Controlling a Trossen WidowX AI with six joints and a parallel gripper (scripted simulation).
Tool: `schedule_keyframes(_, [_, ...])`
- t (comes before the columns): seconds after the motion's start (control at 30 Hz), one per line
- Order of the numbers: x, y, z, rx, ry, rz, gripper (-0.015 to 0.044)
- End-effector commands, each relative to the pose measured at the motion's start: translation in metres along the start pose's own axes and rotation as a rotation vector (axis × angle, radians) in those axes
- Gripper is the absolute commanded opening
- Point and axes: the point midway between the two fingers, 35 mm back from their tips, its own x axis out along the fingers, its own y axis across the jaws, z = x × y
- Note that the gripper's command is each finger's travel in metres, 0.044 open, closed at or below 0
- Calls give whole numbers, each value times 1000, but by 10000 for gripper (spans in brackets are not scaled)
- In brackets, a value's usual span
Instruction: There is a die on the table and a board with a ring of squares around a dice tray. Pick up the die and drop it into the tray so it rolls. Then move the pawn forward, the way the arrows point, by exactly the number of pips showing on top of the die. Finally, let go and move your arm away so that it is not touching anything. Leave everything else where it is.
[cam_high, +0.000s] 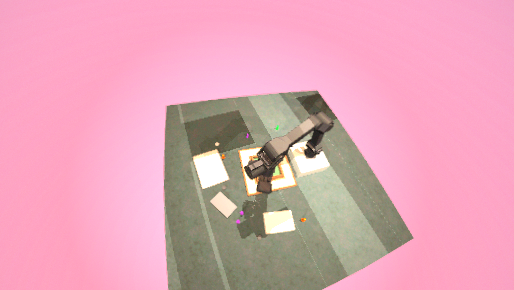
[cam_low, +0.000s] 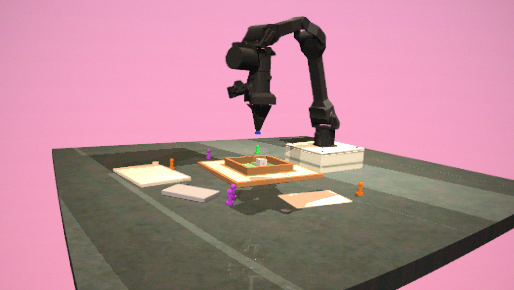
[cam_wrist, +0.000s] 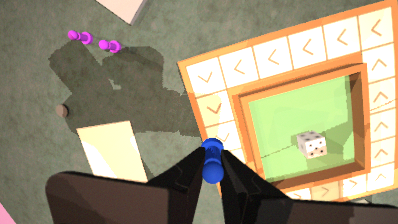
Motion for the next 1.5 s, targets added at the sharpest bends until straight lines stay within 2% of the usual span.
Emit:
schedule_keyframes(0.0, [-5,-1,-1,6,0,-5,0])
schedule_keyframes(1.47, [46,-84,-120,6,9,-11,0])
